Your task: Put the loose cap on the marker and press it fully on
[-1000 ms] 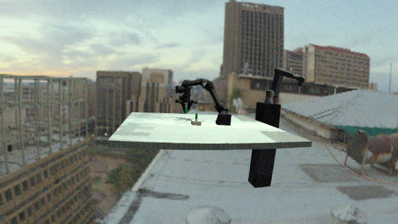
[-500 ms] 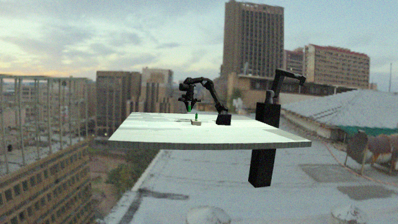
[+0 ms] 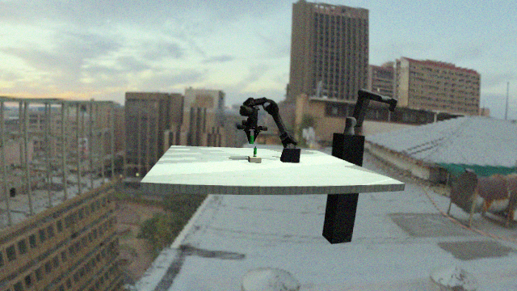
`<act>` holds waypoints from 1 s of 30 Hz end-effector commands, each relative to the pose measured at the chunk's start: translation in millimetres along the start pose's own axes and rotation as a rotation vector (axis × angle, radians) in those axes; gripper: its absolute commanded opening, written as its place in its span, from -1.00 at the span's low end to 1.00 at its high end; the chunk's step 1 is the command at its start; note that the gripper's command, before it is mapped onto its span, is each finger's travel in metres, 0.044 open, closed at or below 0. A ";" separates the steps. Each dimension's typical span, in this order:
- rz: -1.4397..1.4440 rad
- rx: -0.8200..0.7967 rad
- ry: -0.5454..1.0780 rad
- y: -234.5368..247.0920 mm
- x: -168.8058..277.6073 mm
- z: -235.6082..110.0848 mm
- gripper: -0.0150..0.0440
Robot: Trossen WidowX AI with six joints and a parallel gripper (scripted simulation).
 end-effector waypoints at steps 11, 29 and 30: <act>0.001 0.016 -0.020 -16.2 31.9 -3.2 -0.49; 0.001 0.015 -0.020 -15.5 31.6 19.0 -0.49; 0.001 0.015 -0.020 -15.5 31.6 20.6 -0.49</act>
Point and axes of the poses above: the point midway between the two fingers, 35 mm back from their tips, its own z axis out along the fingers, its own y axis across the jaws, x = y × z, the point moved 9 cm from there along -z, back along the fingers, and after that the axes turned 2 degrees about z, right-handed, at the moved point
